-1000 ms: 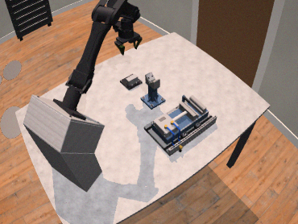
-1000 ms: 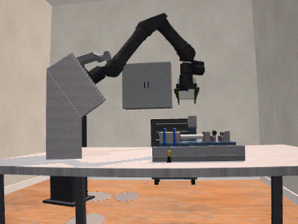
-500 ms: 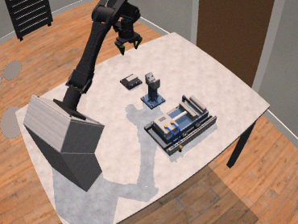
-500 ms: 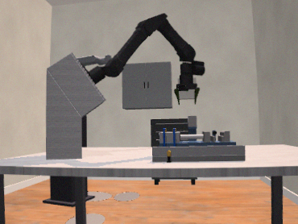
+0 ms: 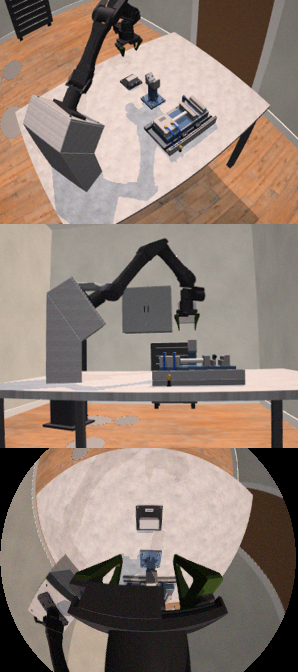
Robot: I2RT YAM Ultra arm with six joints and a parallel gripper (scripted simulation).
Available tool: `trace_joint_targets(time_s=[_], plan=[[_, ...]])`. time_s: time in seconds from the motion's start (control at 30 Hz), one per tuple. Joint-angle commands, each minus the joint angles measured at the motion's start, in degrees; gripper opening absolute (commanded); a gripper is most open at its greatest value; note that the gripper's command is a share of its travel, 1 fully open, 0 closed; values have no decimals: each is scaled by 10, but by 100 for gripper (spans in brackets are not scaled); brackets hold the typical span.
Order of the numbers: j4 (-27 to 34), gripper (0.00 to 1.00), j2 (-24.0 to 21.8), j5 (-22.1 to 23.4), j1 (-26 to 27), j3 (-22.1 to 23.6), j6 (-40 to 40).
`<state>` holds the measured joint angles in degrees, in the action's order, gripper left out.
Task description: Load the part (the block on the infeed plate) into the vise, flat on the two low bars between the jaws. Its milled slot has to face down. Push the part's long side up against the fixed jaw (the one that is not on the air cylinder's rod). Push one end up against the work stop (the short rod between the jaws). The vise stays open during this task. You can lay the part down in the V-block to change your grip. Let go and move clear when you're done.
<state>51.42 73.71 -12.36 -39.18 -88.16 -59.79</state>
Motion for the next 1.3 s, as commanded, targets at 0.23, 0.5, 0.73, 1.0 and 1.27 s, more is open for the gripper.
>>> trace_joint_targets(time_s=[0.23, 0.5, 0.73, 1.0, 1.27], plan=[[-28, 81, 13, 12, 11, 14, -7], [-54, 81, 24, 18, 18, 25, -11], [-75, 81, 22, 22, 22, 18, -15], [-111, 81, 64, 29, 31, 39, -20], [-137, 81, 69, 34, 33, 43, -23]])
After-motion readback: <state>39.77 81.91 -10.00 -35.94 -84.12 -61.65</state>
